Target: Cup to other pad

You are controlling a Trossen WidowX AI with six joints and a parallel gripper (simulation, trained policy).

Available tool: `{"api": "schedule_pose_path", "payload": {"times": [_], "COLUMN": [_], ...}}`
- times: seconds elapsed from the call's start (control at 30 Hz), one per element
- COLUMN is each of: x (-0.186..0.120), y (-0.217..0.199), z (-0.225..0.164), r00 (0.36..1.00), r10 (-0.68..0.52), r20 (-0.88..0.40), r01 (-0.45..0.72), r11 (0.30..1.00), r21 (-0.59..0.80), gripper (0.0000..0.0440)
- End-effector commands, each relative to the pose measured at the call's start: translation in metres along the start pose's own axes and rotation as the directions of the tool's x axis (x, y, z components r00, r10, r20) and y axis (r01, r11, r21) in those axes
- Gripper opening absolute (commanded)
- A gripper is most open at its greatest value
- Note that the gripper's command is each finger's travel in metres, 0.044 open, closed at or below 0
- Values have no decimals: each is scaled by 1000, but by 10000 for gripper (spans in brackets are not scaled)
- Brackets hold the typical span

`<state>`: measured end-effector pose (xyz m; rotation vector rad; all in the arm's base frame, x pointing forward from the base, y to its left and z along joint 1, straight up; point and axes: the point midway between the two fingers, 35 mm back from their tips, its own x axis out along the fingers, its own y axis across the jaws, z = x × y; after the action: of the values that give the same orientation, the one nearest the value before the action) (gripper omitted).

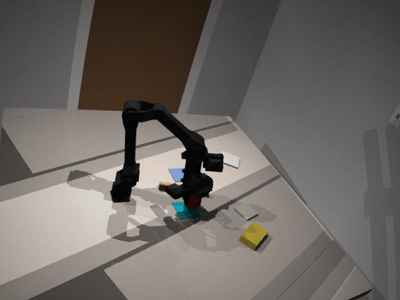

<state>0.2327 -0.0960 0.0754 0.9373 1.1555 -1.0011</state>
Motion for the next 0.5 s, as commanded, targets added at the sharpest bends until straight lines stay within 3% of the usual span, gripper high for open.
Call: {"api": "schedule_pose_path", "payload": {"times": [0.0, 0.17, 0.33, 0.47], "x": [8, 13, 9, 4], "y": [-9, -14, -10, -9], "z": [-3, -2, 6, 7], "r00": [1000, 1000, 999, 996], "r10": [-15, -12, 38, 73], "r20": [0, 7, 37, 51], "r01": [15, 12, -40, -76], "r11": [1000, 1000, 998, 995], "r21": [12, 29, 54, 60], "gripper": [16, 58, 169, 180]}}
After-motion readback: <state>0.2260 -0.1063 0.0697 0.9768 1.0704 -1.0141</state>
